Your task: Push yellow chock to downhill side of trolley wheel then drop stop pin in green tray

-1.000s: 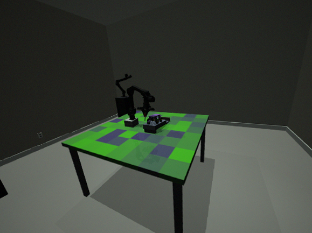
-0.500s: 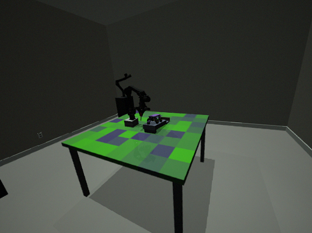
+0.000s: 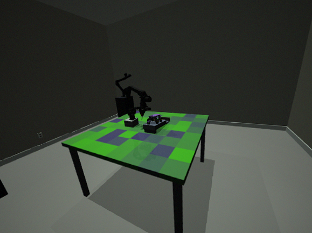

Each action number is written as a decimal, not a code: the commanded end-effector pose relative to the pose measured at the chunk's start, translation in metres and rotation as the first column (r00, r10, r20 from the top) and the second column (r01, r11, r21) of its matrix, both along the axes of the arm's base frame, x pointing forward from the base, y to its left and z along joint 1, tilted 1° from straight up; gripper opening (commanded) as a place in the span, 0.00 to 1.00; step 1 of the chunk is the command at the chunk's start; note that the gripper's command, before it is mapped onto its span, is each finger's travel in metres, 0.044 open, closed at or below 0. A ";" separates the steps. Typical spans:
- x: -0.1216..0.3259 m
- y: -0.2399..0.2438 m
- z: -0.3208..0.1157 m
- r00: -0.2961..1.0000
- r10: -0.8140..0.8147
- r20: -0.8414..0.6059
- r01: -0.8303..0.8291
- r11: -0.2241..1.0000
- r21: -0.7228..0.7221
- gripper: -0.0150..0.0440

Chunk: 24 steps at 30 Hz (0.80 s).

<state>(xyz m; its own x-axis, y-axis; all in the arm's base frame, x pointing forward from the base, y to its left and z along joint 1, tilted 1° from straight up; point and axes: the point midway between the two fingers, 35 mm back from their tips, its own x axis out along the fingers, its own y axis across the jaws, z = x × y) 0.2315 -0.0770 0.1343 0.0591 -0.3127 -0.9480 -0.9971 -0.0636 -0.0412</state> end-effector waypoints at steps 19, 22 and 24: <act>-0.003 0.075 -0.016 1.000 -0.002 0.000 0.002 1.000 0.002 0.25; -0.004 0.086 -0.018 1.000 -0.002 0.000 0.002 1.000 0.003 0.25; -0.004 0.093 -0.019 1.000 -0.002 0.000 0.002 1.000 0.004 0.25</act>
